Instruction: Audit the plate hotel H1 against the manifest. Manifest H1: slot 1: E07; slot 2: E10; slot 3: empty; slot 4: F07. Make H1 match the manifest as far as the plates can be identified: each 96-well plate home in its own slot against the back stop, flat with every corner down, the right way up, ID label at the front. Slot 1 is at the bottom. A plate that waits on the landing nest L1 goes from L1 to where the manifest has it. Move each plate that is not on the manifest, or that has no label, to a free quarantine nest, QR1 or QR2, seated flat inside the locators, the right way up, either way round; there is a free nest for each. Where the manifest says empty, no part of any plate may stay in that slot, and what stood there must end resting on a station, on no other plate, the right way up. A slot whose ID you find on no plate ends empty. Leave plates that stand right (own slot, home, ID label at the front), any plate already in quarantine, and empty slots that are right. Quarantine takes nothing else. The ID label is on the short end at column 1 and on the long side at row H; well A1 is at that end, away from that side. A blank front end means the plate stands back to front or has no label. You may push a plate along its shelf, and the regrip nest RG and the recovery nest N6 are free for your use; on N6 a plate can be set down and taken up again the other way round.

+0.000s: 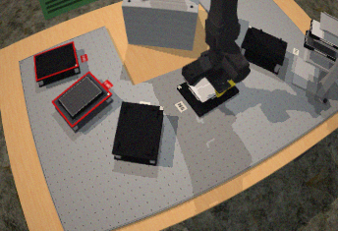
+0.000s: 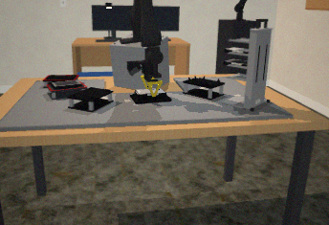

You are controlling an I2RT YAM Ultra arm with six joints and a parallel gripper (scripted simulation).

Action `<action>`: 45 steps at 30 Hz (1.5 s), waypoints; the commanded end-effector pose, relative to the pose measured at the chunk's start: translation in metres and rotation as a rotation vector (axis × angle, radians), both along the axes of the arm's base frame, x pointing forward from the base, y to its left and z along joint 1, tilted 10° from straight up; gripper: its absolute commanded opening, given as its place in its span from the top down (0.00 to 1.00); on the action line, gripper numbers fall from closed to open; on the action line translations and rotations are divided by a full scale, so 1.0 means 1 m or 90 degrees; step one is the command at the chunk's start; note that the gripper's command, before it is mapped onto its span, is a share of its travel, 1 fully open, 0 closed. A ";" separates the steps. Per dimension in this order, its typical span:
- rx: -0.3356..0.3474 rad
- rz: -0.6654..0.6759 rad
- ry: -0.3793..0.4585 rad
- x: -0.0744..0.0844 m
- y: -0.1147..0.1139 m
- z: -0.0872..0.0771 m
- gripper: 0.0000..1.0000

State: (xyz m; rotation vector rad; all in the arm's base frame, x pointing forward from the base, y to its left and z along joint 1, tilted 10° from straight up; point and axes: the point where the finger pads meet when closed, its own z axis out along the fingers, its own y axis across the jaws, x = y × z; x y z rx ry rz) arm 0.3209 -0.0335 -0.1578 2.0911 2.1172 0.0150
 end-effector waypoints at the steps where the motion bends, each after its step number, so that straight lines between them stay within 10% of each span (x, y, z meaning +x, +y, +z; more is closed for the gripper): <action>1: -0.003 0.001 -0.020 0.014 -0.004 0.000 0.14; 32: -0.001 0.001 -0.010 0.007 -0.002 -0.006 0.00; 40: -0.004 0.004 0.000 -0.004 0.003 0.016 0.00; 41: -0.005 0.004 -0.025 0.014 0.003 0.025 0.00; 45: -0.004 0.004 0.000 -0.006 0.005 0.032 0.00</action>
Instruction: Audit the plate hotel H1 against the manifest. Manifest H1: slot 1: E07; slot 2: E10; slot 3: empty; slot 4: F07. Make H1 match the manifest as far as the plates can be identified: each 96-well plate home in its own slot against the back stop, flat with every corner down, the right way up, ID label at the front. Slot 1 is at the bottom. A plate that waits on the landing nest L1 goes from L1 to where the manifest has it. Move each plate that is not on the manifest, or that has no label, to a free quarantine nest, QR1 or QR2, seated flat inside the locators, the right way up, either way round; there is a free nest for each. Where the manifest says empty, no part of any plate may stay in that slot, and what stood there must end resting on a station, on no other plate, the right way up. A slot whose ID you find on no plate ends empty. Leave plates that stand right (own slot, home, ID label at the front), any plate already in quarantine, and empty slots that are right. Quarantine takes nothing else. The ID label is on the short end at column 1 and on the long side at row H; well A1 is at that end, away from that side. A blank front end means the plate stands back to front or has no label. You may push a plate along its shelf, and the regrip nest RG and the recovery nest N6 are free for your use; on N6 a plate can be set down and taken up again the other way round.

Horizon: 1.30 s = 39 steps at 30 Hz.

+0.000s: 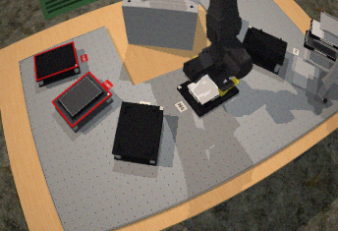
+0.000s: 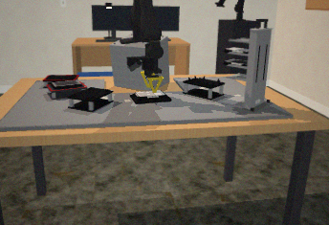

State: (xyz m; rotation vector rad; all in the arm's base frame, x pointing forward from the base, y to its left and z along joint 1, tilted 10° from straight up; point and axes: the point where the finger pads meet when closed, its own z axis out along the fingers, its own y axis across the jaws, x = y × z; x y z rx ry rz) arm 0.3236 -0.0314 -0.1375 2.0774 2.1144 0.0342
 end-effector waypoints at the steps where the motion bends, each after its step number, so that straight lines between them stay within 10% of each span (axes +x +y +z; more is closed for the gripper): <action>1: -0.005 -0.001 0.011 -0.009 0.003 0.015 0.00; 10: -0.005 -0.001 0.003 -0.008 0.006 0.045 0.00; 39: -0.002 -0.003 0.001 -0.005 0.004 0.042 0.00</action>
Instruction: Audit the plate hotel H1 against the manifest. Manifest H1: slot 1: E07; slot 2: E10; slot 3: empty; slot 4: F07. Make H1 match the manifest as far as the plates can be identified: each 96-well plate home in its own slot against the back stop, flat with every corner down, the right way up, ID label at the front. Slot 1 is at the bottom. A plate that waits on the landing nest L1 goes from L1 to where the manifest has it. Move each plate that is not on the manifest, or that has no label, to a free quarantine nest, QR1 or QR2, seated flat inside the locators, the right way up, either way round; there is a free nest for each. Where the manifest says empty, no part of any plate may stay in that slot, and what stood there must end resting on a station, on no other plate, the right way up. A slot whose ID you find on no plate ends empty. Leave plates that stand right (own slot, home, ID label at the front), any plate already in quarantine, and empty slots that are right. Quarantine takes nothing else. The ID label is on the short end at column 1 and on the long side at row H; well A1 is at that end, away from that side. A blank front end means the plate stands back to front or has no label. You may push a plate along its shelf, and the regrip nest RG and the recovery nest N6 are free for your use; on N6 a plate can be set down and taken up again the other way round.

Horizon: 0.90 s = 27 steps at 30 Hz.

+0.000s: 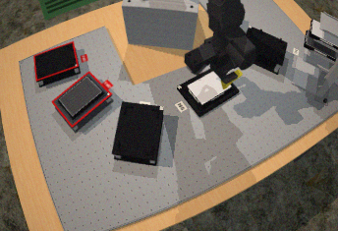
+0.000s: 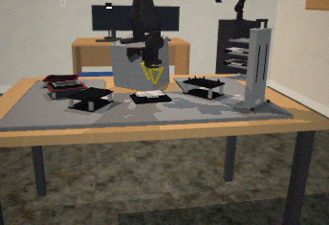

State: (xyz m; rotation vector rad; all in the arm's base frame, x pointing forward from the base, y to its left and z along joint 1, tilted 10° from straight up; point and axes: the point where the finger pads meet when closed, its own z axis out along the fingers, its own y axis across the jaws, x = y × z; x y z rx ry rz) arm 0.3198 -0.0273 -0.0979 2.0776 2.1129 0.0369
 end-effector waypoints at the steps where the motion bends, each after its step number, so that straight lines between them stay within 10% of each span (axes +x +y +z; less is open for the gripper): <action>1: -0.002 -0.002 0.002 -0.001 0.000 0.002 0.00; 27: -0.039 0.217 0.009 0.005 -0.003 0.010 0.00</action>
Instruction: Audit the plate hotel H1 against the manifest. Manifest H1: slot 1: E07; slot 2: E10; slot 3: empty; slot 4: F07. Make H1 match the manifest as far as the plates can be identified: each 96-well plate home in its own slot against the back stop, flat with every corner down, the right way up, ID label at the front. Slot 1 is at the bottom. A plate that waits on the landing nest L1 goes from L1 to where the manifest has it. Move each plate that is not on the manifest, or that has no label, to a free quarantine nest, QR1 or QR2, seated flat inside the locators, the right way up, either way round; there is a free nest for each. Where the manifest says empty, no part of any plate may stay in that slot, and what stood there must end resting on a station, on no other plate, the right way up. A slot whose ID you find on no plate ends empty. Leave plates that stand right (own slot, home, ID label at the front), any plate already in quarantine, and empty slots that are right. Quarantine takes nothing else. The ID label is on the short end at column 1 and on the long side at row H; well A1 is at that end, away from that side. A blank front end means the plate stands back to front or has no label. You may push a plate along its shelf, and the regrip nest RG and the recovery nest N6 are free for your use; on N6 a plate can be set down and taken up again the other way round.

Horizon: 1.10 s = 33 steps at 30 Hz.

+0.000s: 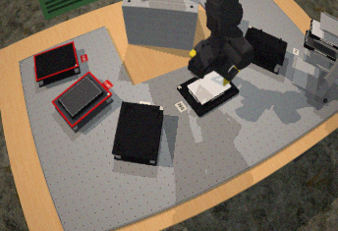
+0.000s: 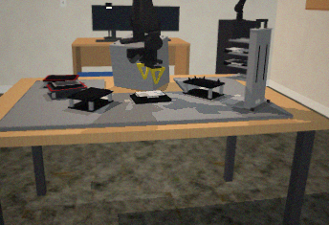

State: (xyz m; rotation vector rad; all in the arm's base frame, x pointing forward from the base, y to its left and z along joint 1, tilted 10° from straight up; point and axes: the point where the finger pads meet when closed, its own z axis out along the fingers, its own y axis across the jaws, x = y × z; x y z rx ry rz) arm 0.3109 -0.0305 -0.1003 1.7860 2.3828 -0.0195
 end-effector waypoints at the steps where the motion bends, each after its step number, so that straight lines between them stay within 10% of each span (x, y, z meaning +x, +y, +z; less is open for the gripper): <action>1: -0.013 0.063 -0.023 0.013 0.001 0.012 0.00; 33: -0.065 0.413 0.018 0.014 0.001 0.012 0.00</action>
